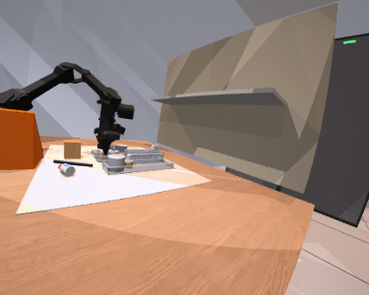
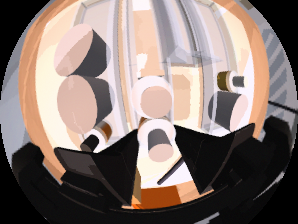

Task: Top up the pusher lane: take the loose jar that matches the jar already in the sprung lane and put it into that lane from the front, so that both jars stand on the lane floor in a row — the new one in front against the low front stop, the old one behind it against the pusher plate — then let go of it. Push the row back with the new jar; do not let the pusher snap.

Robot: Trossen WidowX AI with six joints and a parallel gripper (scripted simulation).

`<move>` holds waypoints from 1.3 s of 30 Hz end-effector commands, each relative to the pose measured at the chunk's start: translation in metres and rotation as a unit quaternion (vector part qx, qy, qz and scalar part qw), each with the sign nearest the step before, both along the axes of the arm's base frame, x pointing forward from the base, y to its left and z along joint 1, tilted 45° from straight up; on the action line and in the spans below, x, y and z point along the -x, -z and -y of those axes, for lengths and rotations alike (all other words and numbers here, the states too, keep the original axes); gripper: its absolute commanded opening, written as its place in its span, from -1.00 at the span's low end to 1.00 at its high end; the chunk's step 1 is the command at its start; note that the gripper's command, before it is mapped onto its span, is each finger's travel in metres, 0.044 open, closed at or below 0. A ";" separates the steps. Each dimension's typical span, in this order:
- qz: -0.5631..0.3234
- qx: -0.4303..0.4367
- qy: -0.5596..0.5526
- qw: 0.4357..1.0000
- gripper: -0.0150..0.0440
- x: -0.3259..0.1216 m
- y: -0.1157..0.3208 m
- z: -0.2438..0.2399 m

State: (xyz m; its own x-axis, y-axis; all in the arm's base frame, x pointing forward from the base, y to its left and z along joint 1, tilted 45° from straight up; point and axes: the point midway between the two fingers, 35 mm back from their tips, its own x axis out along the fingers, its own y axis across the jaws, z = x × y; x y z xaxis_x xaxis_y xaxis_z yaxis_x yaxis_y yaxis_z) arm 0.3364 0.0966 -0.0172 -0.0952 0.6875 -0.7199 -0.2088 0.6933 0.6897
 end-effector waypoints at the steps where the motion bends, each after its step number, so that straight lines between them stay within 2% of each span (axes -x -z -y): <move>1: 0.005 -0.006 0.001 1.000 -0.49 -0.002 0.000 -0.003; 39: 0.005 -0.006 0.001 1.000 -0.49 0.004 0.001 -0.003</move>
